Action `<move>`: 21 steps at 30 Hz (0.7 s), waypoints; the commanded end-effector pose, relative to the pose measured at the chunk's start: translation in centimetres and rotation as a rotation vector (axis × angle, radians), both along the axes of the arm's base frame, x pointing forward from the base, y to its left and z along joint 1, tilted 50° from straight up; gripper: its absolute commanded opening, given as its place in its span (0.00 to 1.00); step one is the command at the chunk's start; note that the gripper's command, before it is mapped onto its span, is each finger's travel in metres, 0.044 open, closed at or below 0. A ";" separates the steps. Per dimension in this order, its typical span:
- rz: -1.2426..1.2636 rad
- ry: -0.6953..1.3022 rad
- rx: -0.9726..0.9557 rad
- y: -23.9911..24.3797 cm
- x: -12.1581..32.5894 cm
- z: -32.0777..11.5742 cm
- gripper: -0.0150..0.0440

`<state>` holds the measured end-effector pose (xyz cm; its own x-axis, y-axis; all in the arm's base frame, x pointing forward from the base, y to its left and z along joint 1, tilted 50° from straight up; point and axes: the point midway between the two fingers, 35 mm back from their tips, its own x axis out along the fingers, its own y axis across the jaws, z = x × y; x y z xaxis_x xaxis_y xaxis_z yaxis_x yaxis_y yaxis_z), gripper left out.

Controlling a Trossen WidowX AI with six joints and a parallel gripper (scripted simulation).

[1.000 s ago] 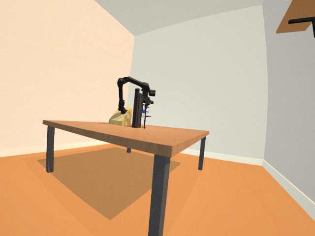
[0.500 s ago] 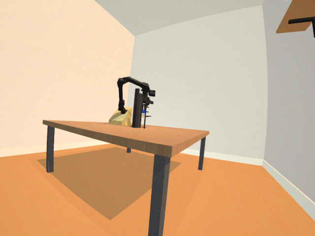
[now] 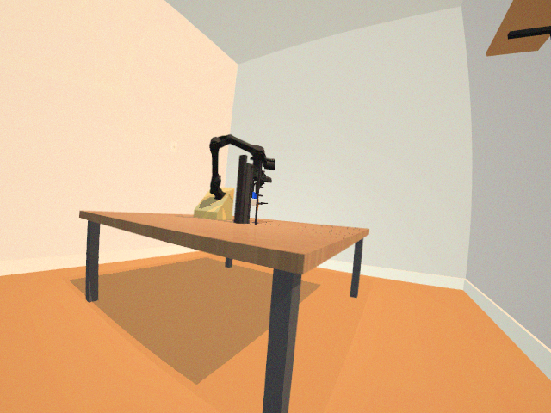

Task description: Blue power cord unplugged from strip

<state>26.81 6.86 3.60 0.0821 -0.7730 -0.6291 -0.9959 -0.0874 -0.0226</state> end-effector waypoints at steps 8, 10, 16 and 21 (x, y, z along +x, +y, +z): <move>0.008 0.001 0.037 2.6 0.0 -2.0 0.25; 0.008 0.001 0.037 2.8 -0.1 -2.2 0.25; 0.008 0.001 0.037 3.6 -0.2 -2.8 0.25; 0.008 0.001 0.034 3.5 -0.3 -3.0 0.34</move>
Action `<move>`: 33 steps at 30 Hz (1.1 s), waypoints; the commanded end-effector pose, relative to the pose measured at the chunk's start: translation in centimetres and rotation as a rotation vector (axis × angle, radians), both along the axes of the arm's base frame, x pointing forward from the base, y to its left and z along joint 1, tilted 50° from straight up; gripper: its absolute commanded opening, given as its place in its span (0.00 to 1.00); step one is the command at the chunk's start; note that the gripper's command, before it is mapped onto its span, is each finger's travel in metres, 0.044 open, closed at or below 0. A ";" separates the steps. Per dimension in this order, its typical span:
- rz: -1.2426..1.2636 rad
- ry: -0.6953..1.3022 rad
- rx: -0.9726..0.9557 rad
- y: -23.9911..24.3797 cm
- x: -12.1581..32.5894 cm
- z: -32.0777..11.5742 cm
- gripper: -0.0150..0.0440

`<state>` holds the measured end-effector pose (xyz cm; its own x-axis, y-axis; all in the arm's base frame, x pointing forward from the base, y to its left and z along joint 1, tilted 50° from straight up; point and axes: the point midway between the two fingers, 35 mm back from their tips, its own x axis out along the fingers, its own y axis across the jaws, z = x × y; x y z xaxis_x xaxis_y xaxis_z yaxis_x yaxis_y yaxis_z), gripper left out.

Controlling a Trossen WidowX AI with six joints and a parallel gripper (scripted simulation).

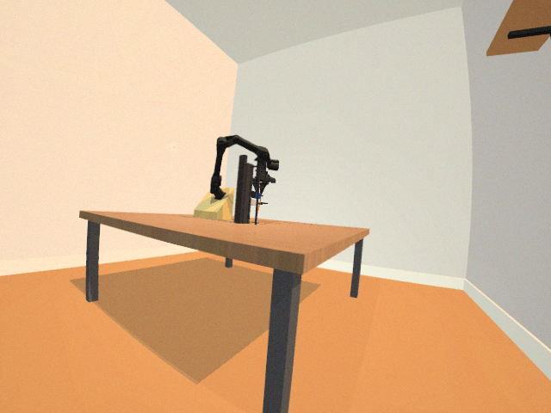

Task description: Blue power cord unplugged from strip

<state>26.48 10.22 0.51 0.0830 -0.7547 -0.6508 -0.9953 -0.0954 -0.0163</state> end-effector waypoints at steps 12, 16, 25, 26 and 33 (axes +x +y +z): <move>-0.001 -0.008 0.006 0.1 0.0 0.0 0.88; 0.000 -0.008 0.009 2.3 0.0 -1.6 1.00; -0.001 -0.008 0.010 4.8 -0.4 -3.6 1.00; -0.001 -0.008 0.010 4.8 -0.4 -3.6 1.00; -0.001 -0.008 0.010 4.8 -0.4 -3.6 1.00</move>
